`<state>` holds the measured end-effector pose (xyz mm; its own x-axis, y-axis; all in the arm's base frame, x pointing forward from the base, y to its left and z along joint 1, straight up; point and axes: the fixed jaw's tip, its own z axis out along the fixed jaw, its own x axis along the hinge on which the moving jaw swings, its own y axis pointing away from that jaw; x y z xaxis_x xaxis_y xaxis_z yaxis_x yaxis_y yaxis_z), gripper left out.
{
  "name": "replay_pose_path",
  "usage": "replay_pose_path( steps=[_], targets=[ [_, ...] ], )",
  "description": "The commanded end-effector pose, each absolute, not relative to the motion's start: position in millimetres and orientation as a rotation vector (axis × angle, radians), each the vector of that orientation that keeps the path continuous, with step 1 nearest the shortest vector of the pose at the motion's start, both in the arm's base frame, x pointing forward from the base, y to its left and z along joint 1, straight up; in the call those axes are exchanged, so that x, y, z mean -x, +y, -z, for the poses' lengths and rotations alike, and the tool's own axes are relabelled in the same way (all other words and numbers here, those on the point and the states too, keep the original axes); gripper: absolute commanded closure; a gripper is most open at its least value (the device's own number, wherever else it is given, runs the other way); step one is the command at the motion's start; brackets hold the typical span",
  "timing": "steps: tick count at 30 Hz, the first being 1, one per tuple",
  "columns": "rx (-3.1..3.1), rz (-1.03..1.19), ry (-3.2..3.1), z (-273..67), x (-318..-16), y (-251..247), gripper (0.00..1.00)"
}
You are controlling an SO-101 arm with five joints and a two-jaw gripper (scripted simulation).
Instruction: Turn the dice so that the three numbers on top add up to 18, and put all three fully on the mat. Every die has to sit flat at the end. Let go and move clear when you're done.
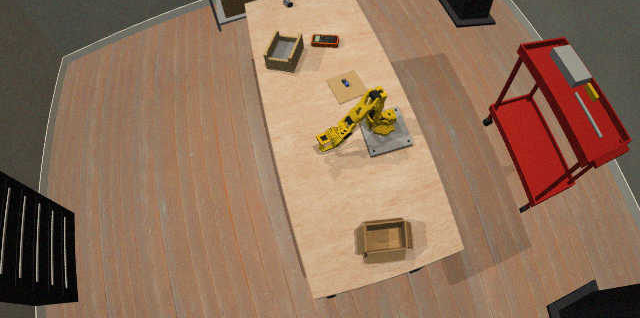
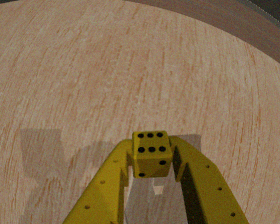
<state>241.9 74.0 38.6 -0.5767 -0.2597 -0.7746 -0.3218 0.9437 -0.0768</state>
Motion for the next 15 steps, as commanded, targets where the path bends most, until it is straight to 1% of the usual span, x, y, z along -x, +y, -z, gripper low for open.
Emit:
replay_pose_path(
  steps=[1, 6, 8, 15],
  targets=[
    [0.31, -0.071, 2.194, -35, -246, 59, 1.0],
    [0.143, -0.02, 2.12, -33, -253, 29, 1.0],
    [0.143, -0.02, 2.12, -33, -253, 29, 1.0],
    [-0.056, 0.058, 2.008, -35, -253, -11, 1.0]
  ],
)
